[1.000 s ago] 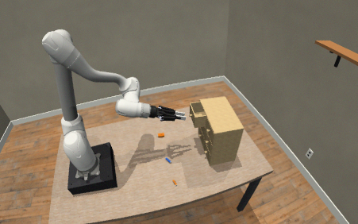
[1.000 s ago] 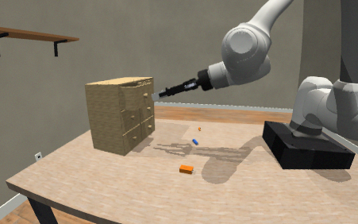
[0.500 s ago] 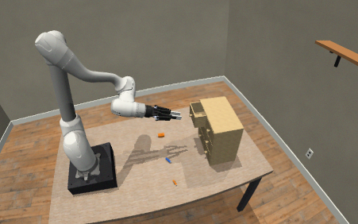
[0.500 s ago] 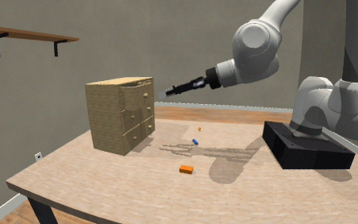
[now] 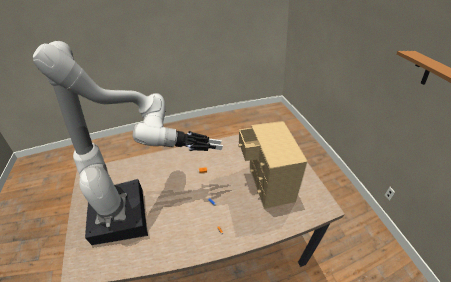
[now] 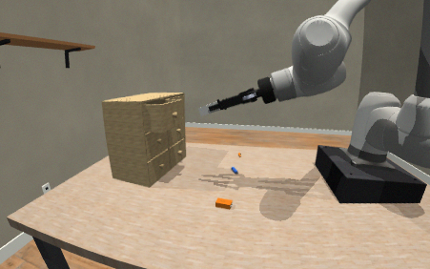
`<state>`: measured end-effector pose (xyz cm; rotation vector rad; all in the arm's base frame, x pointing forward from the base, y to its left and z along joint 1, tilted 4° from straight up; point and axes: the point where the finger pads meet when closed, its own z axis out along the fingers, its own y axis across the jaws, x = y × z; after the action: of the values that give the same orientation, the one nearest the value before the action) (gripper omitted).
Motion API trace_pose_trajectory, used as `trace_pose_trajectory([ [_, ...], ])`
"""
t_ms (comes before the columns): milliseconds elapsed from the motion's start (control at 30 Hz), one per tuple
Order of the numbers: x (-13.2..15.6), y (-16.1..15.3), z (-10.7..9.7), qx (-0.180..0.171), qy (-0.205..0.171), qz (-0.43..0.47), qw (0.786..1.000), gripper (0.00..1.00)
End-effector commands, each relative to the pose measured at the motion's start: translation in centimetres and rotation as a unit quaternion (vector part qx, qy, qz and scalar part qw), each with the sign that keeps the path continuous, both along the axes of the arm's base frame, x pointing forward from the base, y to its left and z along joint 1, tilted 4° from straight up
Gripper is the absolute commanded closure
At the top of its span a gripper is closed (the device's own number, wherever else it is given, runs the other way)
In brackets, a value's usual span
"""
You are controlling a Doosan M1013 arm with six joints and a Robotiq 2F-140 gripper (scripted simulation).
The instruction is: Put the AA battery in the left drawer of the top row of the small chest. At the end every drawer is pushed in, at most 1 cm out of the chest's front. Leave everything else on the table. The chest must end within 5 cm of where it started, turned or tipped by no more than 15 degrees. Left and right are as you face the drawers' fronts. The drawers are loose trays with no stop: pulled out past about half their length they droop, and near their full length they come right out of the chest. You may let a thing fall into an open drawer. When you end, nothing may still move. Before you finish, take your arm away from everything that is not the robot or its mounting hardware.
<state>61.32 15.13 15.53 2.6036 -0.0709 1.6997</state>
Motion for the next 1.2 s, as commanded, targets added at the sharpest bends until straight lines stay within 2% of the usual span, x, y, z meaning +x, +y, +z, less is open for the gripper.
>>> trace_pose_trajectory([
  [0,-0.1,0.0,0.0,0.0,0.002,0.0,1.0,0.8],
  [333,-0.3,0.0,0.3,0.001,0.019,0.0,1.0,0.8],
  [1167,-2.0,0.0,2.2,0.006,0.128,-0.001,0.992,0.8],
])
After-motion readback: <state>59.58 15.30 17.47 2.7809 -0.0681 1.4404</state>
